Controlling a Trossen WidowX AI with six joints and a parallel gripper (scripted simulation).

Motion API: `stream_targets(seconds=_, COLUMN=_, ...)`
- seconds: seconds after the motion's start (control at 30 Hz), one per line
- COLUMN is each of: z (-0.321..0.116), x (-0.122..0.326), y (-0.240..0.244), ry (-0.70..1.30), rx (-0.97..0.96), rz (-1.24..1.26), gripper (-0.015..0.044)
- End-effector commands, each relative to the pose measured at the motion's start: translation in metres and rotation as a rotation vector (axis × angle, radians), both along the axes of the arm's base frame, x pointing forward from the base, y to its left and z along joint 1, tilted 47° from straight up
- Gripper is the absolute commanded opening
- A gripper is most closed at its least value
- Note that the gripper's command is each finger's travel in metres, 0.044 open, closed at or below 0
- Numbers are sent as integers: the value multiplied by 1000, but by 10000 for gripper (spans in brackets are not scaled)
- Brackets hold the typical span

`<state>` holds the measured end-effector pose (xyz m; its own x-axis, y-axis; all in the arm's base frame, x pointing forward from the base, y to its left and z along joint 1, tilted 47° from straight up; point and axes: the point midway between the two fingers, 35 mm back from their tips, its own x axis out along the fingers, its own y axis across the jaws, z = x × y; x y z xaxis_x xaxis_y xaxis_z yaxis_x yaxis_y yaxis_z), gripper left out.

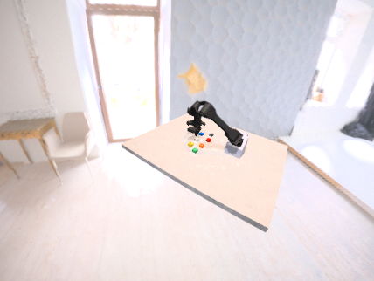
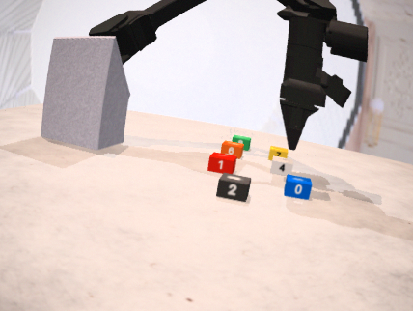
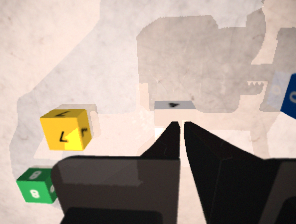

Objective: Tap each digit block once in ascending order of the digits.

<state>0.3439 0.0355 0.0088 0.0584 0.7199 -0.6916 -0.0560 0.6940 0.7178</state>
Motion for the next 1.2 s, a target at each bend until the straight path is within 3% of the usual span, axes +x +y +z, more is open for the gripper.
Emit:
stream_targets(seconds=0.0, z=-5, x=0, y=6, ry=2, rx=7, rz=-2, gripper=20)
stream_targets(seconds=0.5, z=-15, x=1, y=17, ry=2, rx=9, rz=-2, gripper=20)
stream_targets(seconds=0.83, z=12, x=0, y=-12, ry=2, rx=6, rz=-3, gripper=20)
stream_targets(seconds=1.0, z=59, x=-5, y=-62, ry=3, rx=4, rz=-2, gripper=20)
stream_targets(seconds=1.17, z=61, x=-6, y=-64, ry=3, rx=5, rz=-2, gripper=20)
